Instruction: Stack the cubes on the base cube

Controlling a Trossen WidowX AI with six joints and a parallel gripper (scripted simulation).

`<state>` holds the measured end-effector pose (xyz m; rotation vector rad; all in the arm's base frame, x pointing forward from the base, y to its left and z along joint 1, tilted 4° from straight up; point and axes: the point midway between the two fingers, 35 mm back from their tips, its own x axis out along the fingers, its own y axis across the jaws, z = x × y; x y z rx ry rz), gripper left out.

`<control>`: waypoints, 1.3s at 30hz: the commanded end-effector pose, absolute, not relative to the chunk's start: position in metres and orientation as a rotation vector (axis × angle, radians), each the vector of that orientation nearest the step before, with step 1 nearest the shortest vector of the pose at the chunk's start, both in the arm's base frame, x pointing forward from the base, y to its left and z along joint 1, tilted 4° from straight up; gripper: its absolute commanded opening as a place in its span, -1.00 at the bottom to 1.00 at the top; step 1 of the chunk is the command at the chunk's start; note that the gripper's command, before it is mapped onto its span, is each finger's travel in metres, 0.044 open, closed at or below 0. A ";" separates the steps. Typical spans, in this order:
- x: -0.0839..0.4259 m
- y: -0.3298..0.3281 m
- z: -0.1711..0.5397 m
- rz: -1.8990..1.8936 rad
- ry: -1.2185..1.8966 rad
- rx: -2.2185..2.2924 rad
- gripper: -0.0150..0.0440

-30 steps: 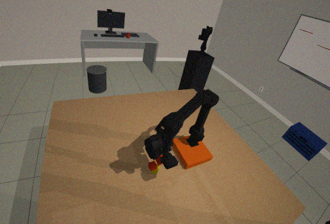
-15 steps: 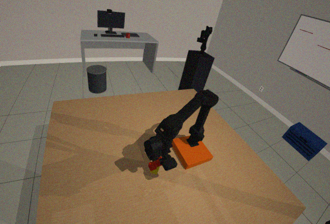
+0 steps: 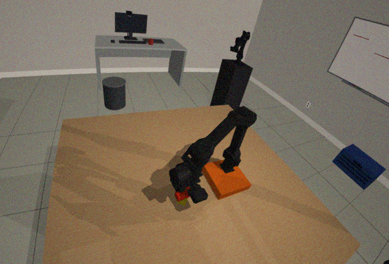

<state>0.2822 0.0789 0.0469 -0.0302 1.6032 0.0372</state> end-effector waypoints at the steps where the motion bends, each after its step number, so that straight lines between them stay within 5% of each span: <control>1: 0.281 0.079 0.045 0.036 1.610 -0.026 -0.14; 24: 0.281 0.079 0.043 0.036 1.610 -0.026 -0.14; 28: 0.281 0.079 0.043 0.036 1.610 -0.026 0.20; 39: 0.282 0.079 0.053 0.037 1.607 -0.031 0.20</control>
